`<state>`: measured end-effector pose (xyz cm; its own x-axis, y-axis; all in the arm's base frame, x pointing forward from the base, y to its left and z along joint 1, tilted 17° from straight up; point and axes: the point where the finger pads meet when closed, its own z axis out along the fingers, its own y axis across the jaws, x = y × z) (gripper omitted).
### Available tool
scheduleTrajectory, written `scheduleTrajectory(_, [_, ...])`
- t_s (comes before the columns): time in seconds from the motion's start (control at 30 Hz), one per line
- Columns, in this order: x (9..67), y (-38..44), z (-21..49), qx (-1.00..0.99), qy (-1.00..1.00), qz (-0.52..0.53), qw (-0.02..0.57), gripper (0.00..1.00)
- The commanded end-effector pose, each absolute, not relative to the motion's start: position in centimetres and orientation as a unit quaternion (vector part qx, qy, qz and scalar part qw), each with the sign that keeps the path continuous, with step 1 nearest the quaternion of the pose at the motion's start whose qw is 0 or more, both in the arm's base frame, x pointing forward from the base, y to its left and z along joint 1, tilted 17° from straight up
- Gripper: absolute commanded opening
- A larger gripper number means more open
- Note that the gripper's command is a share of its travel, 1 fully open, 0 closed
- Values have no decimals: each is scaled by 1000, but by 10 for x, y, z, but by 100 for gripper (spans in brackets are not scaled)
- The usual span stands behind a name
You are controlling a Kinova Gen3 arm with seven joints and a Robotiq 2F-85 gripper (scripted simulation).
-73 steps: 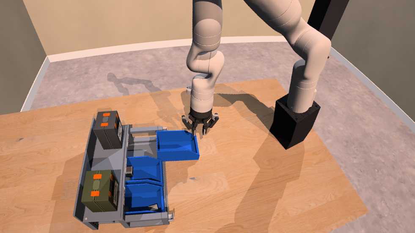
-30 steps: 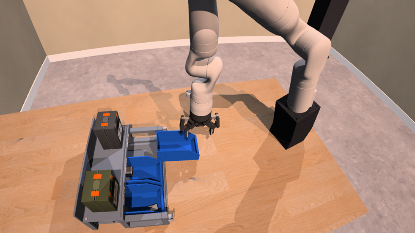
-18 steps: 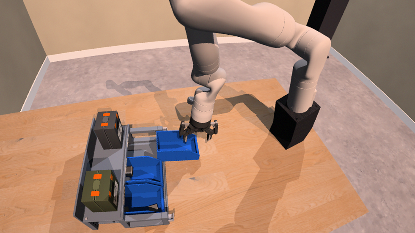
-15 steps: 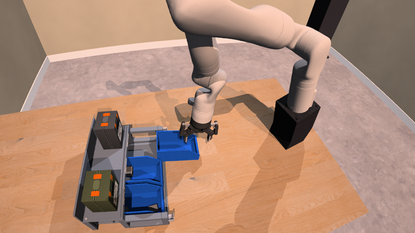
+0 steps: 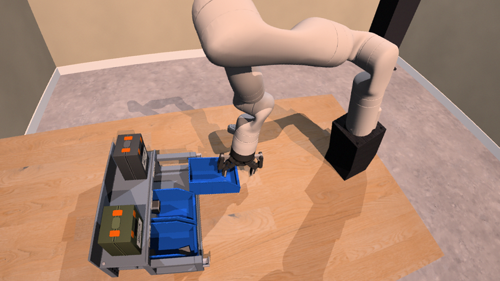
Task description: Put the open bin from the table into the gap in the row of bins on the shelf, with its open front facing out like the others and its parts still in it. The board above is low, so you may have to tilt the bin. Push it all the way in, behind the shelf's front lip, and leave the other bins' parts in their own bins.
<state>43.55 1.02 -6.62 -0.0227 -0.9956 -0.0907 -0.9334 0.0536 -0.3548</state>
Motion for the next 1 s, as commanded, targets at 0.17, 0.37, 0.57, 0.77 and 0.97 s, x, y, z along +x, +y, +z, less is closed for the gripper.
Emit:
scheduleTrajectory(0.17, [433,9,-57,-681,708,-98,158,100])
scheduleTrajectory(0.37, [433,9,-57,-681,708,-98,158,100])
scheduleTrajectory(0.57, [433,9,-55,-681,708,-98,158,100])
scheduleTrajectory(0.77, [432,8,-52,-681,708,-98,158,100])
scheduleTrajectory(0.97, [432,8,-52,-681,708,-98,158,100])
